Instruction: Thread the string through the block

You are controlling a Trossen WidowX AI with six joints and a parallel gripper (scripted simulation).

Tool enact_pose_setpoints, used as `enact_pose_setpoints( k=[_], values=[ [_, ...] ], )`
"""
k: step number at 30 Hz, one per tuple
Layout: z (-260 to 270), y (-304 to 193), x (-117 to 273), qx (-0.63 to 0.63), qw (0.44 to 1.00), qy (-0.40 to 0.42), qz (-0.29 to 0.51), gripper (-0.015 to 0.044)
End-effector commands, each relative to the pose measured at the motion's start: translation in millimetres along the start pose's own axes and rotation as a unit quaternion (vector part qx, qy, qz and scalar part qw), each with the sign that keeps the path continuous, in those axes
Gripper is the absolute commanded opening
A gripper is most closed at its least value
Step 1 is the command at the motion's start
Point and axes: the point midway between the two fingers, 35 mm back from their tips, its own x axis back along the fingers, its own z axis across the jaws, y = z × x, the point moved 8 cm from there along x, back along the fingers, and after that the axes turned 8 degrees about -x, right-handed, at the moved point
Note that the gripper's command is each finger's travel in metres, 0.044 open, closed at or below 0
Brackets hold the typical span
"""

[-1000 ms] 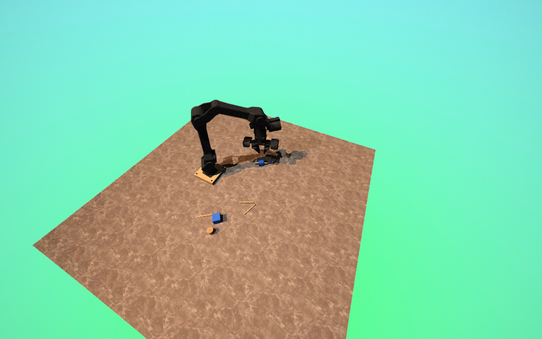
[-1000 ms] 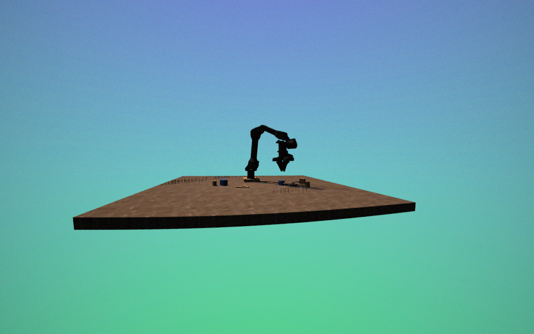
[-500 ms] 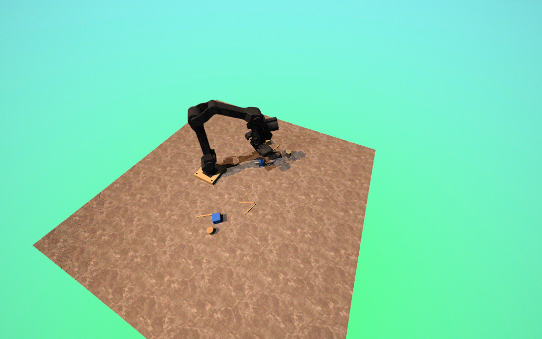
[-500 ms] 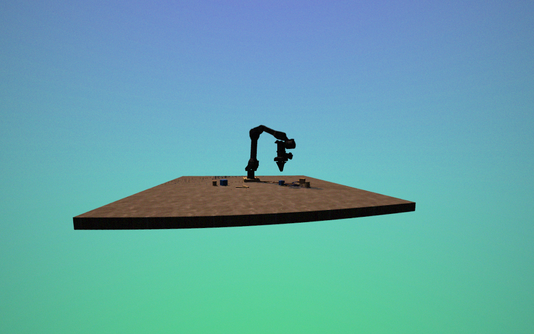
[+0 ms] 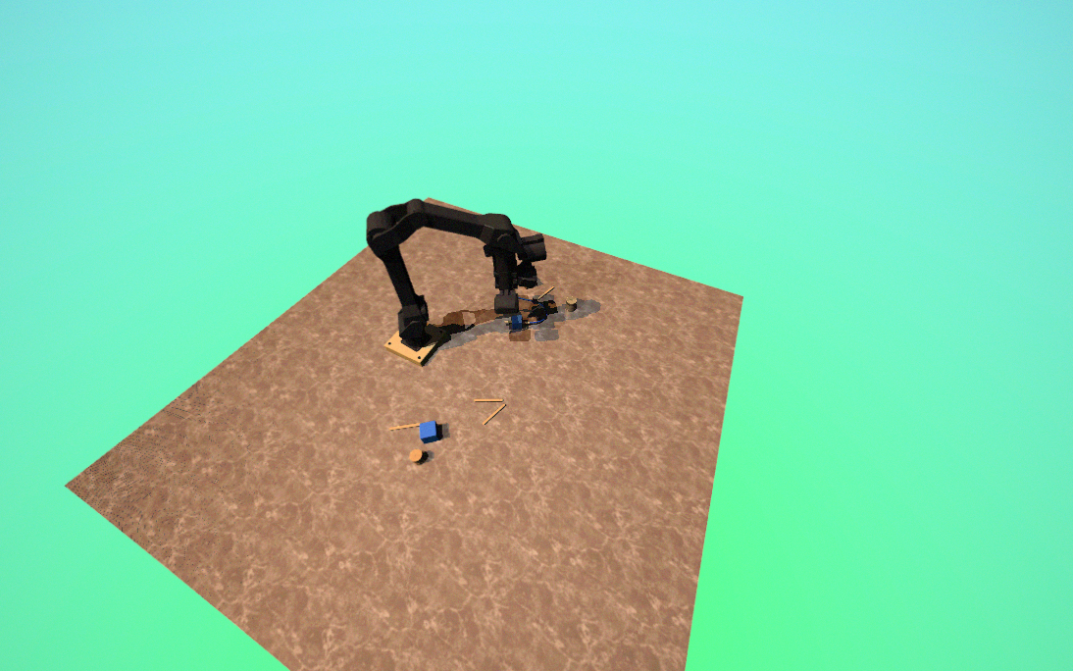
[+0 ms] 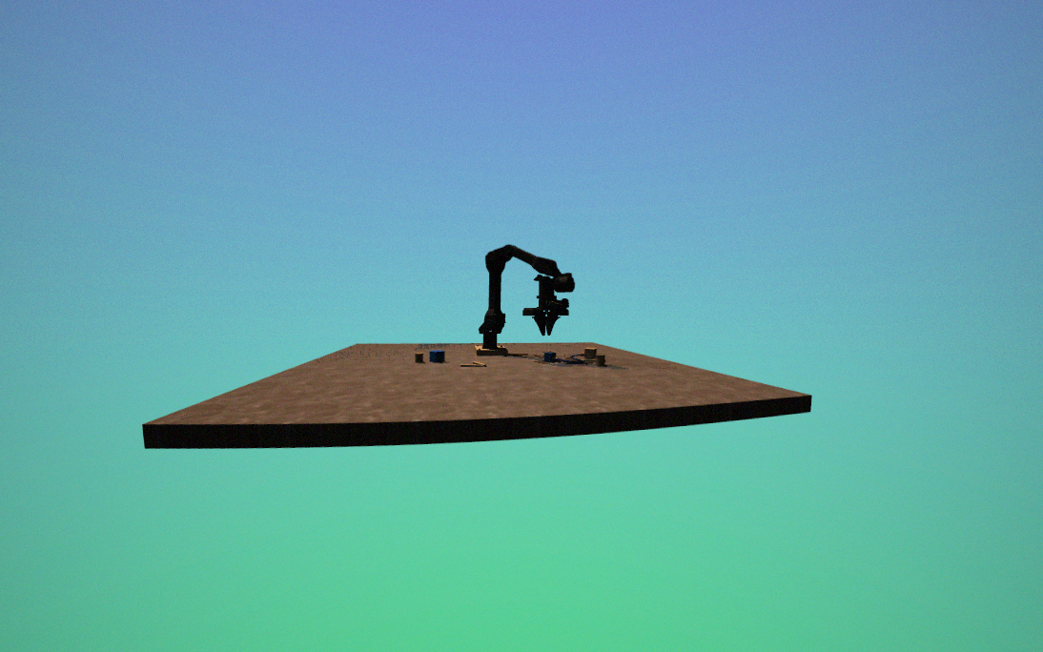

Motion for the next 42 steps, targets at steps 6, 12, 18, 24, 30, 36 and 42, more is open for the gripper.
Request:
enact_pose_setpoints(
  k=[6, 12, 18, 24, 30, 36, 42],
  values=[
    [0, -1, -7, -0.011, 1.0, -0.002, 0.004, 0.0122],
    [0, 0, -17, -0.011, 1.0, -0.002, 0.004, 0.0122],
    [0, 1, -27, -0.011, 1.0, -0.002, 0.004, 0.0122],
    [0, 1, -37, -0.011, 1.0, -0.002, 0.004, 0.0122],
    [0, 1, -47, -0.011, 1.0, -0.002, 0.004, 0.0122],
    [0, 0, -57, -0.011, 1.0, -0.002, 0.004, 0.0122],
    [0, 0, -67, -0.011, 1.0, -0.002, 0.004, 0.0122]
  ],
)
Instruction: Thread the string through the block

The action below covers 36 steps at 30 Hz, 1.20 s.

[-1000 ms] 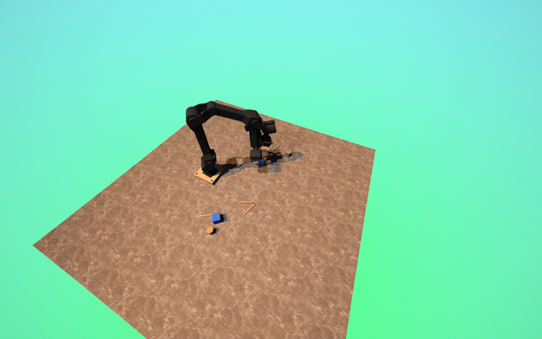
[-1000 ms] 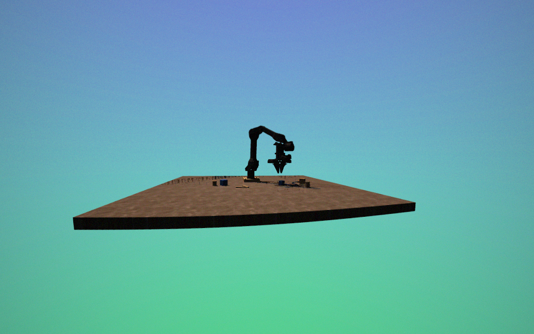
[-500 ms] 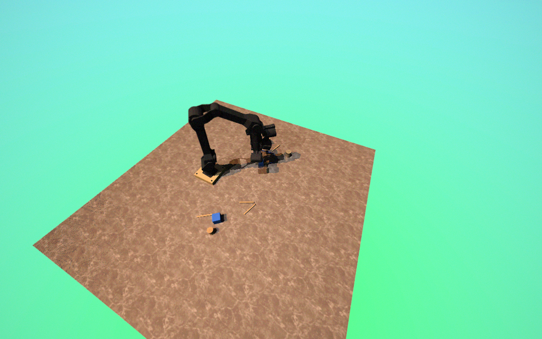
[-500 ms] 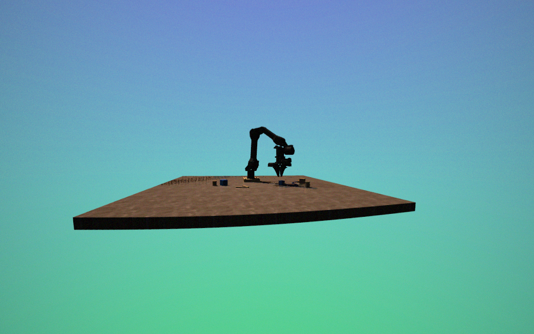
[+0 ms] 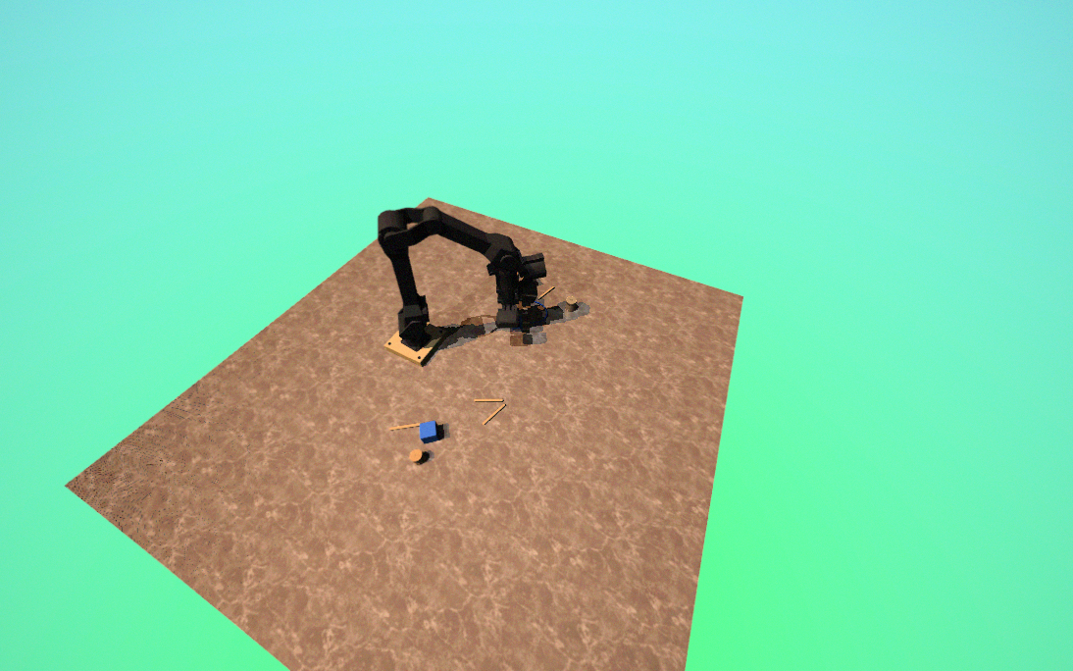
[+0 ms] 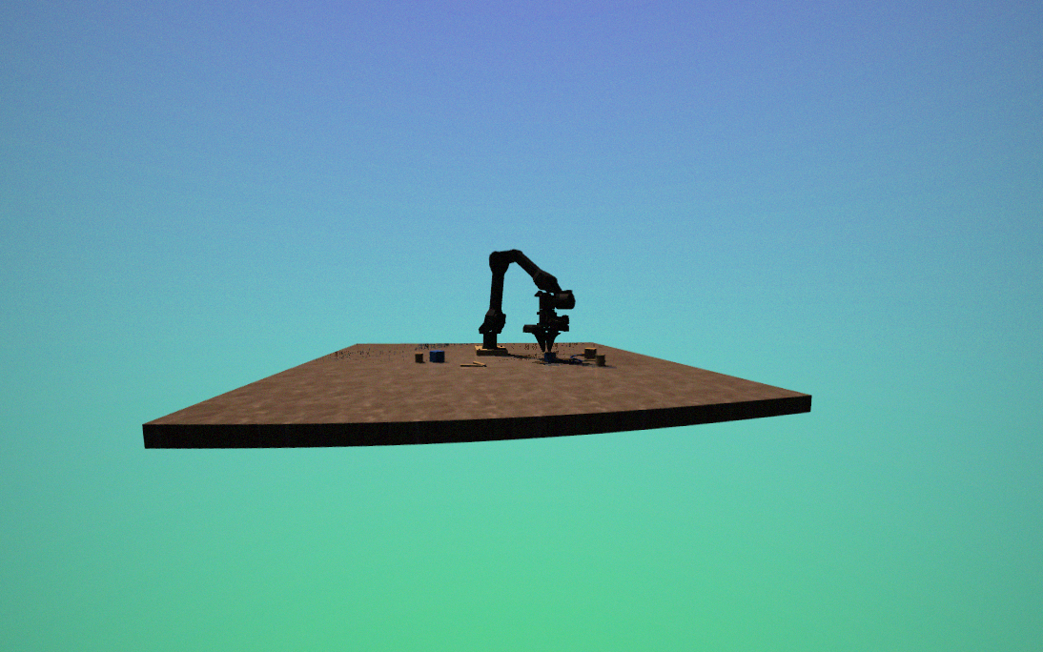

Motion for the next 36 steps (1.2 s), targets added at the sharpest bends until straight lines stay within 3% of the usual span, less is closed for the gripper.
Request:
enact_pose_setpoints(
  k=[1, 16, 21, 36],
  values=[
    [-1, -2, -9, -0.003, 1.0, -0.002, 0.003, 0.0122],
    [-2, -4, -22, -0.003, 1.0, -0.002, 0.003, 0.0122],
    [-1, -3, -21, 0.0, 1.0, -0.001, 0.004, 0.0],
    [-2, -7, -23, -0.004, 1.0, 0.003, -0.018, 0.0]
  ],
)
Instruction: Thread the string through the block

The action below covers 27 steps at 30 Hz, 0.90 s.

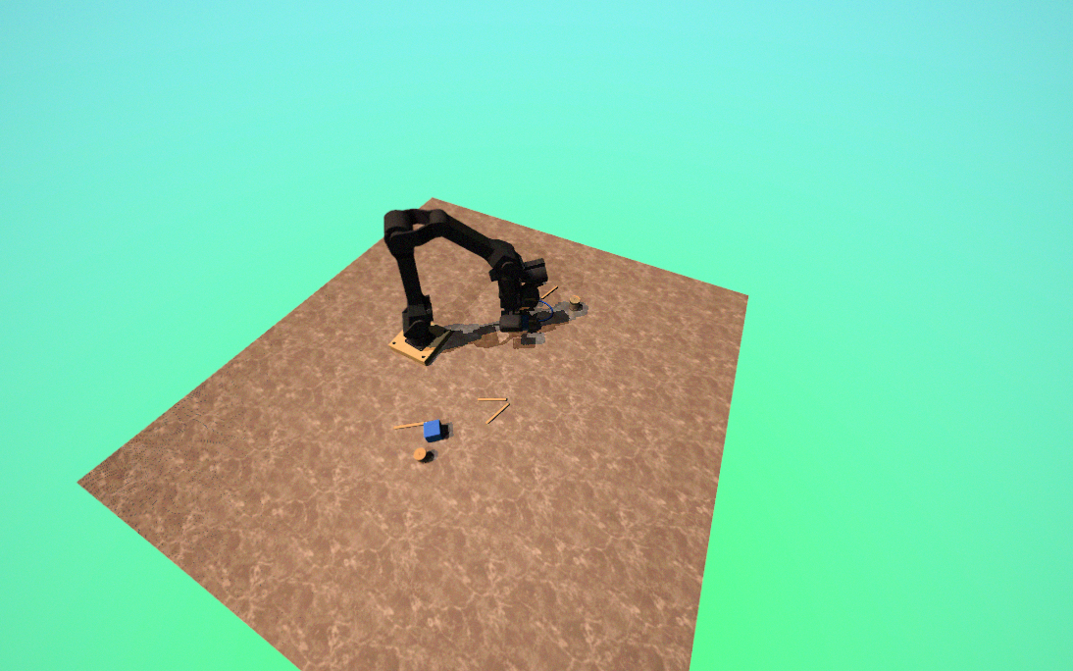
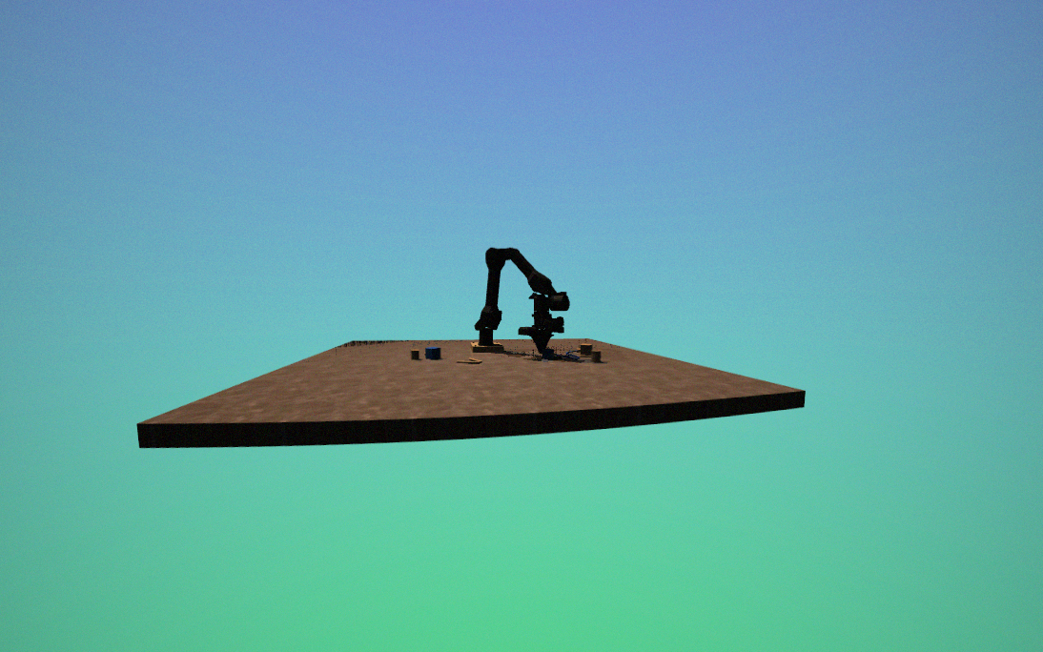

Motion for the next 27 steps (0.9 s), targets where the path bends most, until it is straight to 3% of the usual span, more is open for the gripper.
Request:
enact_pose_setpoints(
  k=[1, 27],
  values=[
    [-1, -3, -2, -0.007, 1.0, 0.001, -0.01, 0.0],
    [-3, -16, -4, -0.007, 1.0, 0.005, -0.011, 0.0]
  ],
)
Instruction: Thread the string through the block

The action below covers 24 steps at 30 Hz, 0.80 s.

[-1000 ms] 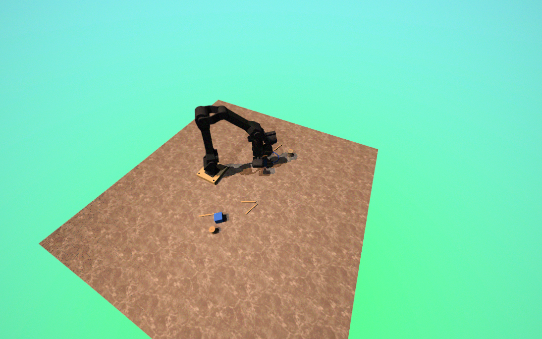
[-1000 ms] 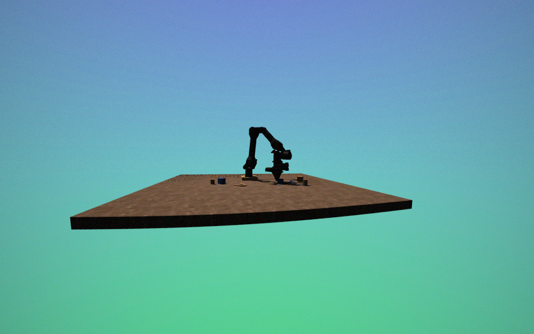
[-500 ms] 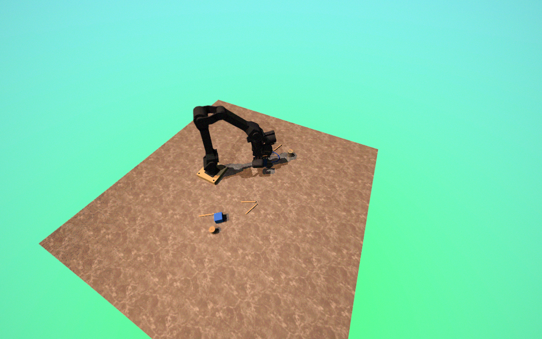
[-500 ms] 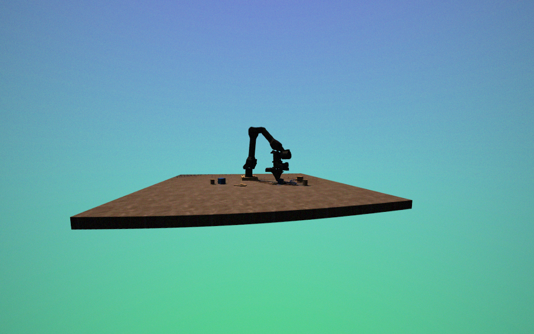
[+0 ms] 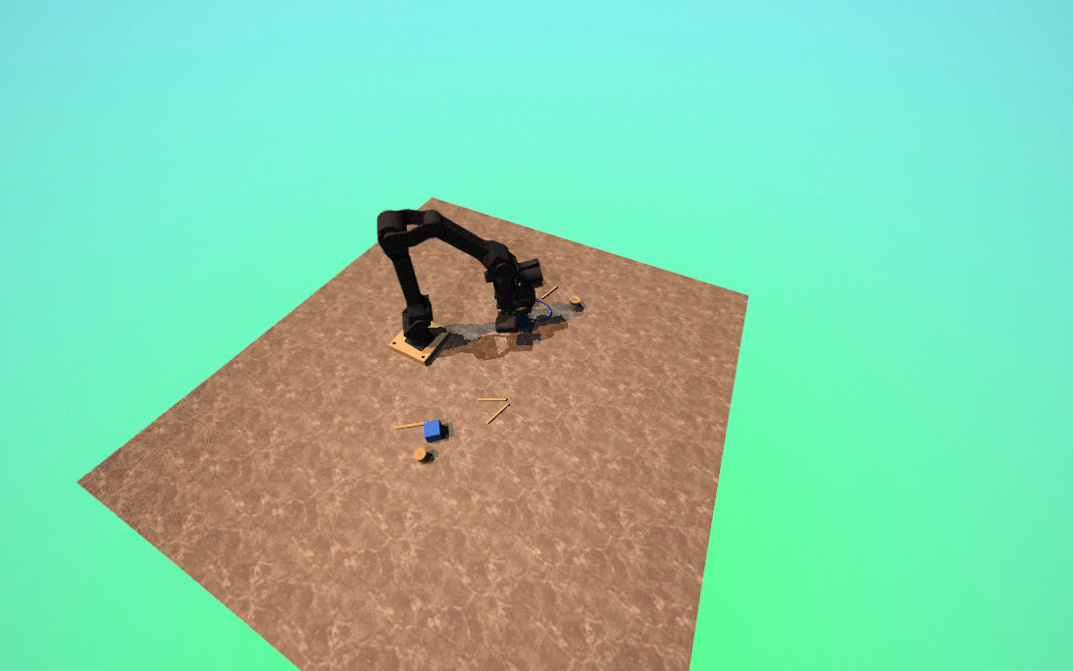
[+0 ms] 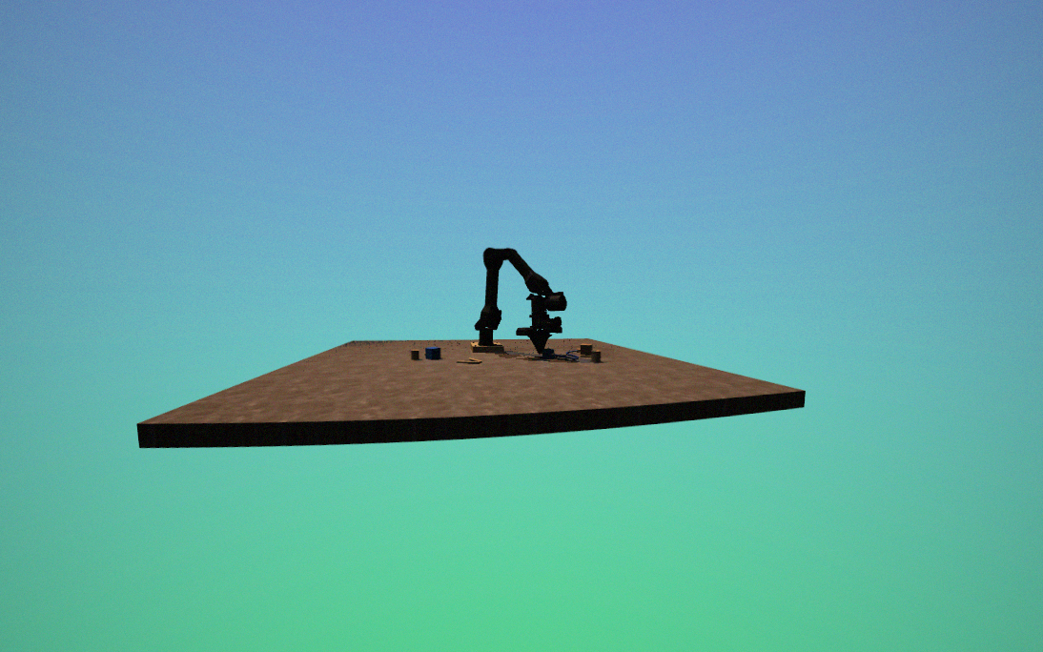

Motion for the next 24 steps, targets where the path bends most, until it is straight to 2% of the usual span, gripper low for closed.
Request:
enact_pose_setpoints(
  k=[1, 24],
  values=[
    [-1, -6, -1, -0.003, 1.0, 0.0, 0.002, 0.0],
    [-5, -33, 0, -0.003, 1.0, 0.001, 0.003, 0.0]
  ],
)
